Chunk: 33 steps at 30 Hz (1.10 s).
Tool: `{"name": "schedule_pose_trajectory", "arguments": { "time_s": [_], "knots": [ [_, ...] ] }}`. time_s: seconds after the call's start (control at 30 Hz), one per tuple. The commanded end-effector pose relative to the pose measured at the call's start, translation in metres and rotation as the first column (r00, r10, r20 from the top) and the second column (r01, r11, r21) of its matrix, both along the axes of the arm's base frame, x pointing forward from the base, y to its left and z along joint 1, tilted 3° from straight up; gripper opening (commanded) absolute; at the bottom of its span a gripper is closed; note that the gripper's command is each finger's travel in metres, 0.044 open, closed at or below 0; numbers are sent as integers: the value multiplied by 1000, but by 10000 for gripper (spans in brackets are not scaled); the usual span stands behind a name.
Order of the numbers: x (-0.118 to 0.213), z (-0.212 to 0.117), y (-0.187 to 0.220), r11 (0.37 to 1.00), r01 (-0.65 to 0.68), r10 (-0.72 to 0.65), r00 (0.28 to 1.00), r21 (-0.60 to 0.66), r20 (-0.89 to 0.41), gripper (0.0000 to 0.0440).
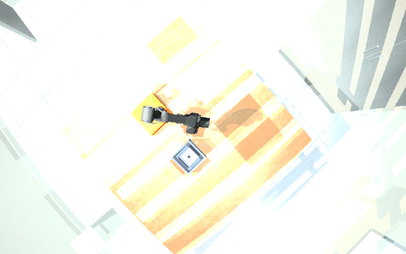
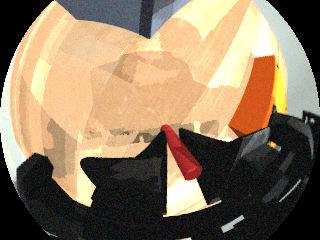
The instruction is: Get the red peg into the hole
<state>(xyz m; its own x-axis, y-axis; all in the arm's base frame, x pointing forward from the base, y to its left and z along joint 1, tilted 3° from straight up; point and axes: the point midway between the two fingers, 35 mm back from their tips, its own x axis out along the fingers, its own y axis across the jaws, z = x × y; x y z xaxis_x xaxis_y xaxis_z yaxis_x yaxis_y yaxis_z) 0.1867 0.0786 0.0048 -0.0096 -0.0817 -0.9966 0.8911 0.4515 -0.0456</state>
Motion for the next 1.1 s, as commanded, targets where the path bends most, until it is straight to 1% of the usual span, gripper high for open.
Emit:
{"name": "schedule_pose_trajectory", "arguments": {
  "time_s": [0.0, 0.07, 0.67, 1.07],
  "knots": [
    [-1, 0, 0, 1000, -7, 8, 1000, 14, -20, 10],
    [3, 4, -4, 1000, -23, 23, 1000, -6, 3, 0],
    [22, 54, -37, 977, -153, 168, 981, -147, 95, 0],
    [46, 89, -61, 963, -174, 204, 970, -207, 133, 0]
  ]
}}
